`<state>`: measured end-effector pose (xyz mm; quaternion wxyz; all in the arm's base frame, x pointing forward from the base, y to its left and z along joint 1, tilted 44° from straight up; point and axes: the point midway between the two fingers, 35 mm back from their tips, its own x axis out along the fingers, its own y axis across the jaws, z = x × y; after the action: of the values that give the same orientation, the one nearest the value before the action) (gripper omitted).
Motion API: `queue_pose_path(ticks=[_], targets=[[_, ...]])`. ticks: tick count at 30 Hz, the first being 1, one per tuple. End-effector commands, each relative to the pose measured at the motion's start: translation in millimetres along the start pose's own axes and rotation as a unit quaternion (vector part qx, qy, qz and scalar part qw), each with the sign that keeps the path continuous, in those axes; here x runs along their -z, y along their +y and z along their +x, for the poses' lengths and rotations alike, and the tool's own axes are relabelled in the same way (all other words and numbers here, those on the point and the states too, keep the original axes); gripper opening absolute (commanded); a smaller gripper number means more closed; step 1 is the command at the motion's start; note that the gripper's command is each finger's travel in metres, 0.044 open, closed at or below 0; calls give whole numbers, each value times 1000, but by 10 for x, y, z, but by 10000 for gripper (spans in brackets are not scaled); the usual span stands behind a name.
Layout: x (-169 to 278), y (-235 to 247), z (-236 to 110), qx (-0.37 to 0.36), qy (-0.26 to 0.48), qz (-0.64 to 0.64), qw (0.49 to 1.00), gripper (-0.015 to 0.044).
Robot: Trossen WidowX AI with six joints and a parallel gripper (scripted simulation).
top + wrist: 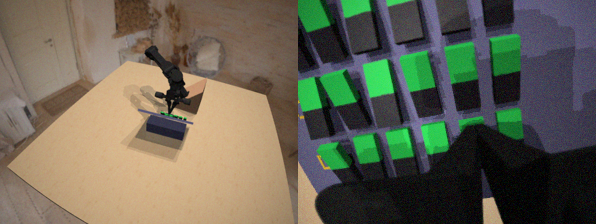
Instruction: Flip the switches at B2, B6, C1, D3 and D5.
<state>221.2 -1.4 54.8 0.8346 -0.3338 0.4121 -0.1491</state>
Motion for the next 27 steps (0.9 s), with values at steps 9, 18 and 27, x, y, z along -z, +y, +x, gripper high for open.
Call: queue_pose_path(ticks=[9,18,27], targets=[[10,10,23,-1,2,-5,1000,0],[3,19,-27,-2,1,0,1000,0],[38,18,-624,-3,-9,-6,1000,0]])
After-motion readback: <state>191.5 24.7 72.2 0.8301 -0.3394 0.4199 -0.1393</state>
